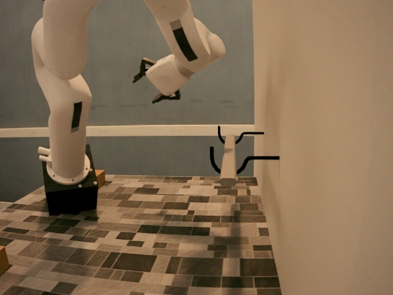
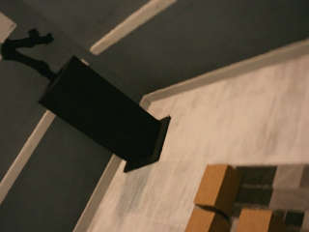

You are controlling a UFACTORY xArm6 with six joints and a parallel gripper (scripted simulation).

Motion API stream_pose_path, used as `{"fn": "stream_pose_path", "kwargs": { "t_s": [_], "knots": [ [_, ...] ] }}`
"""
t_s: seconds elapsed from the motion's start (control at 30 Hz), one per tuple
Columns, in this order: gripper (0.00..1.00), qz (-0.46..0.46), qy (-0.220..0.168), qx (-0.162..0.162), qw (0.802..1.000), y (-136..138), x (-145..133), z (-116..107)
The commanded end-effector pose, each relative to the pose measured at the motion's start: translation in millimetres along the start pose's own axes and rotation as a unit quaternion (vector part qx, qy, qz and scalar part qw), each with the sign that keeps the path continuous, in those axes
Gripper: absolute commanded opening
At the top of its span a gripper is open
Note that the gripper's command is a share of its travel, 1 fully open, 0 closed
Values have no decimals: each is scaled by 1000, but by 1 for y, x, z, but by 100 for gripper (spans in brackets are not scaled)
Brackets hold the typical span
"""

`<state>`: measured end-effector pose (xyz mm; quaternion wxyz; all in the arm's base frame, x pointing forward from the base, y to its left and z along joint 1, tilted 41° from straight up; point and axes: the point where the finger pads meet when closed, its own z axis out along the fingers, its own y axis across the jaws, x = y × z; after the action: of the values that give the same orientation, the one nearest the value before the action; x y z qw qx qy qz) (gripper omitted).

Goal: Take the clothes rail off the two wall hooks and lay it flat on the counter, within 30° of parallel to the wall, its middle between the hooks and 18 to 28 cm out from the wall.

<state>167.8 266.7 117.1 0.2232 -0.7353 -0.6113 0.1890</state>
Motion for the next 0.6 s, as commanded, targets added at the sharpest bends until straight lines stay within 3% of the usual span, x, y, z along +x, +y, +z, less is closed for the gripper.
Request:
{"fn": "stream_pose_path", "kwargs": {
  "t_s": [0.0,0.2,0.57],
  "knots": [
    [100,83,-28,-18,996,-7,-11,-1],
    [100,121,-38,-27,992,-10,-16,-1],
    [100,254,-66,-68,963,-18,-37,-3]
  ]
}}
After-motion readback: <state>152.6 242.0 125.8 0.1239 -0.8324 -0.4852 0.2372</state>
